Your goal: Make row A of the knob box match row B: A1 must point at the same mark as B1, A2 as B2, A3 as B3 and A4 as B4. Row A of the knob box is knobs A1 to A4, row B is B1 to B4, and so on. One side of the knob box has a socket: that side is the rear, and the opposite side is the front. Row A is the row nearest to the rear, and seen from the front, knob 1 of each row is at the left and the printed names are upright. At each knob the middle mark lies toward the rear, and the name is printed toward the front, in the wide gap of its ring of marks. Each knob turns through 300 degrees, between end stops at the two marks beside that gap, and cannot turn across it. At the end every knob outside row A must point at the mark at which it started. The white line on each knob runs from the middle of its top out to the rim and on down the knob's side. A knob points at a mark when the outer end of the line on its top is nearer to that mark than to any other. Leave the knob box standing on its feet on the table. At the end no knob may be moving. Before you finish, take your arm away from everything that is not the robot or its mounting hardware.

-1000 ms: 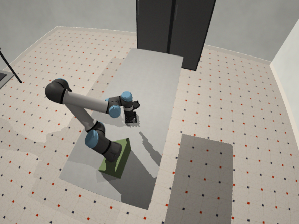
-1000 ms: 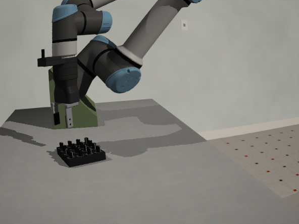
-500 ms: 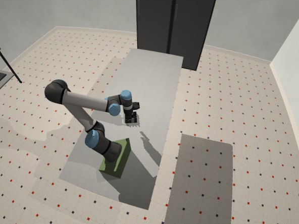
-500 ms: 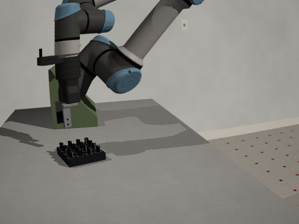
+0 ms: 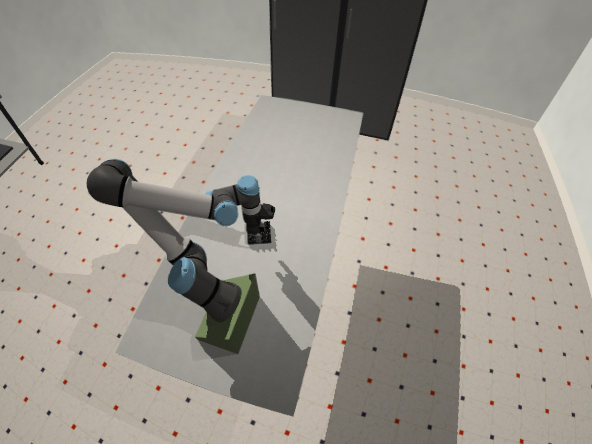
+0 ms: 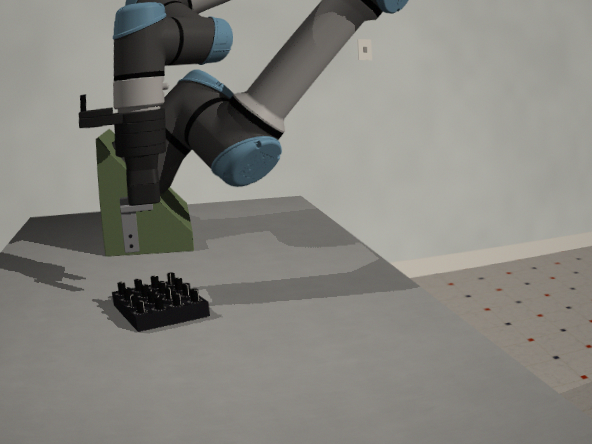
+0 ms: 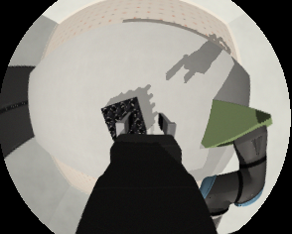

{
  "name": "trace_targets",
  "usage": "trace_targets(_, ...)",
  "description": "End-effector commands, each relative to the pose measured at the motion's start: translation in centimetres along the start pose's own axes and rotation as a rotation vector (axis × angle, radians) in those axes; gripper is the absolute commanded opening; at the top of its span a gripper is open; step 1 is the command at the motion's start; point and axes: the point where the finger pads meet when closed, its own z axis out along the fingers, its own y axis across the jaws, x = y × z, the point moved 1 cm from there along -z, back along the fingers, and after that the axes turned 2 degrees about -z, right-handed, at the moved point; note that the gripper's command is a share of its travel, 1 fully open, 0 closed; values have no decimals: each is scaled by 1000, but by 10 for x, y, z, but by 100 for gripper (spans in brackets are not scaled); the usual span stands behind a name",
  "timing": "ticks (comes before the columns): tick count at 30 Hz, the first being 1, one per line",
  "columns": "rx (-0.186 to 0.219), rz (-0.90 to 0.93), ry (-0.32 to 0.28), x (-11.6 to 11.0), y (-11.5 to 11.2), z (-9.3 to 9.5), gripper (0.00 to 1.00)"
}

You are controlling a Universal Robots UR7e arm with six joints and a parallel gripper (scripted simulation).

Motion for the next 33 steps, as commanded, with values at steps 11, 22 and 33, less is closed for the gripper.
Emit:
trace_targets(11, -1, 388, 7, -11, -2, -2, 100)
trace_targets(22, 0, 640, 6, -21, -3, -4, 100)
trace_targets(33, 0, 891, 5, -33, -6, -5, 100)
